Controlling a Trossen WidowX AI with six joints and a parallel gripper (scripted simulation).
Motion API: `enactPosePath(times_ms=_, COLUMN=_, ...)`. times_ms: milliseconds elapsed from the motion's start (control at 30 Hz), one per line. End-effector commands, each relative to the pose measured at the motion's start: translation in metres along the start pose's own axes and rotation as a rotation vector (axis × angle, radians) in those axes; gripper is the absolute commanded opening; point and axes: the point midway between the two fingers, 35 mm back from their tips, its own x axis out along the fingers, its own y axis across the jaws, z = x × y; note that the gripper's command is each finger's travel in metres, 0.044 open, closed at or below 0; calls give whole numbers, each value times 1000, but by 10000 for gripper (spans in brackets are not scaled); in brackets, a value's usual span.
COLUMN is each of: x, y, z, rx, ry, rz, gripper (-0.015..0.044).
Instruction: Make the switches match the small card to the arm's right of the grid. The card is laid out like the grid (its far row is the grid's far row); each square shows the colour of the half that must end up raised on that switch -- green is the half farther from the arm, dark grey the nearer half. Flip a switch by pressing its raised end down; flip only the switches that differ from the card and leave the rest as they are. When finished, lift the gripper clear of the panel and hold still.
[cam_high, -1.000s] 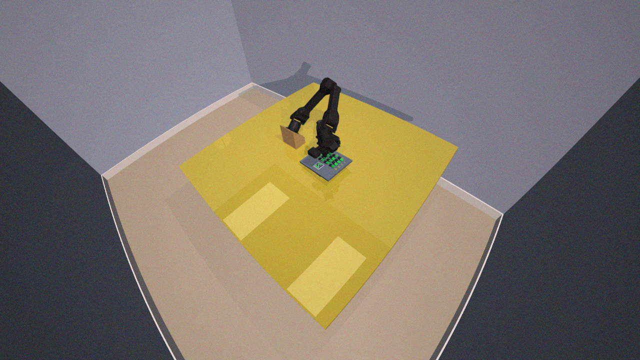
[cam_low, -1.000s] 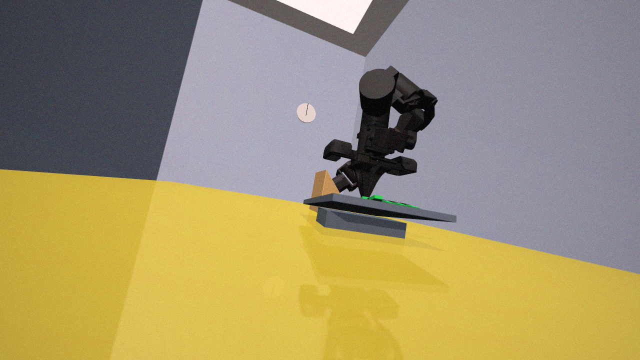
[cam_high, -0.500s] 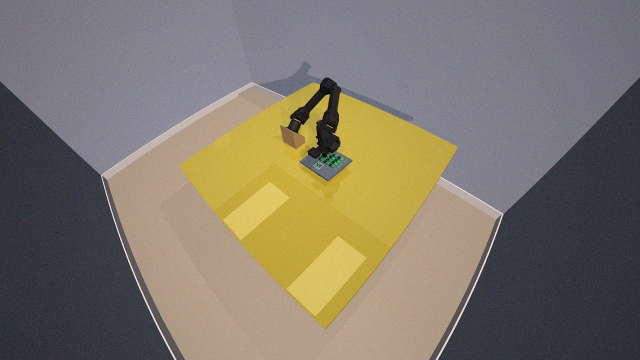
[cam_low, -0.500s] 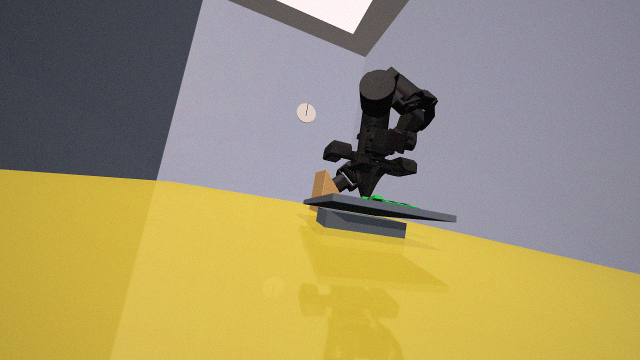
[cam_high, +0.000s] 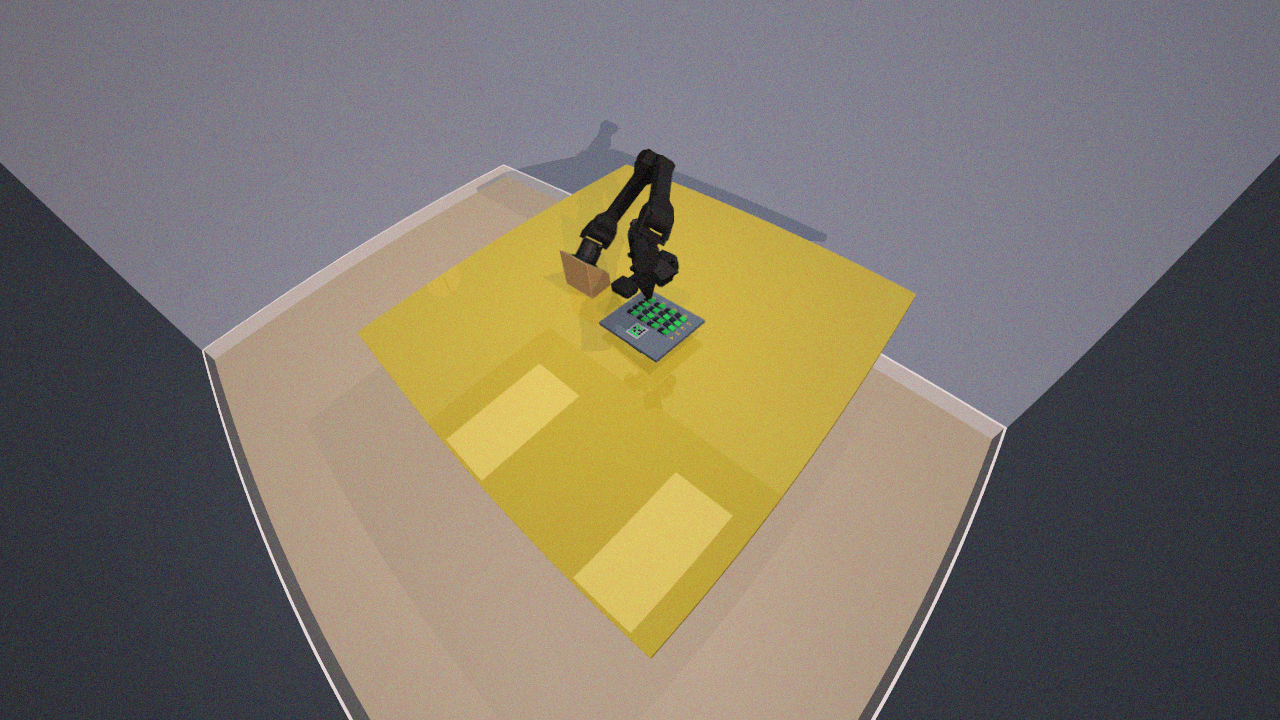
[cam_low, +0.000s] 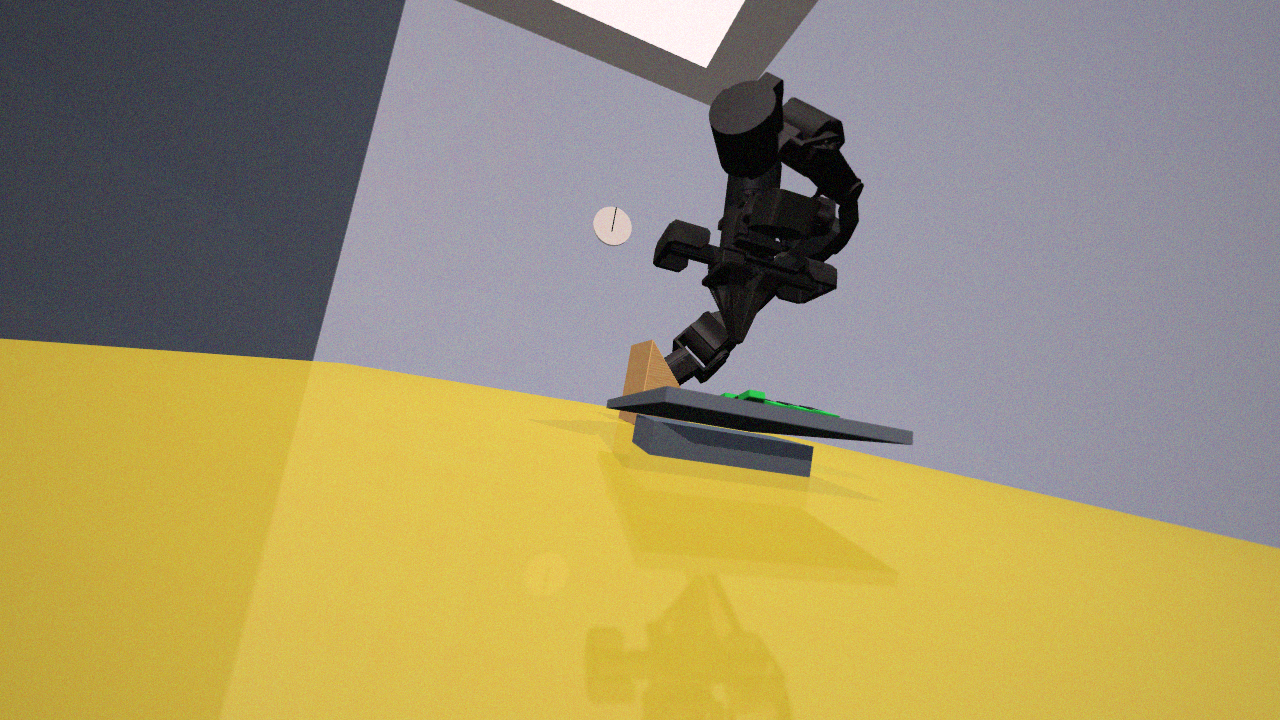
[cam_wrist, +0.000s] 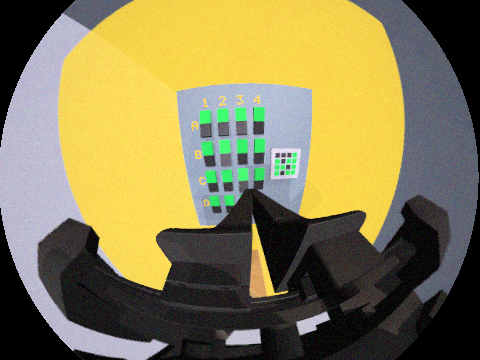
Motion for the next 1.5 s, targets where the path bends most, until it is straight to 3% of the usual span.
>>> enactPosePath(times_ms=0, x=-3, y=2, z=-3, rx=-6, ry=19, rz=4, gripper=0)
enactPosePath(times_ms=233, x=-4, y=24, z=-43, rx=-3, ry=22, rz=5, gripper=0)
enactPosePath(times_ms=333, x=-1, y=24, z=-43, rx=-3, ry=23, rz=5, gripper=0)
enactPosePath(times_ms=467, x=31, y=25, z=-43, rx=-4, ry=47, rz=7, gripper=0)
enactPosePath(times_ms=1467, x=55, y=25, z=-44, rx=-5, ry=47, rz=8, gripper=0)
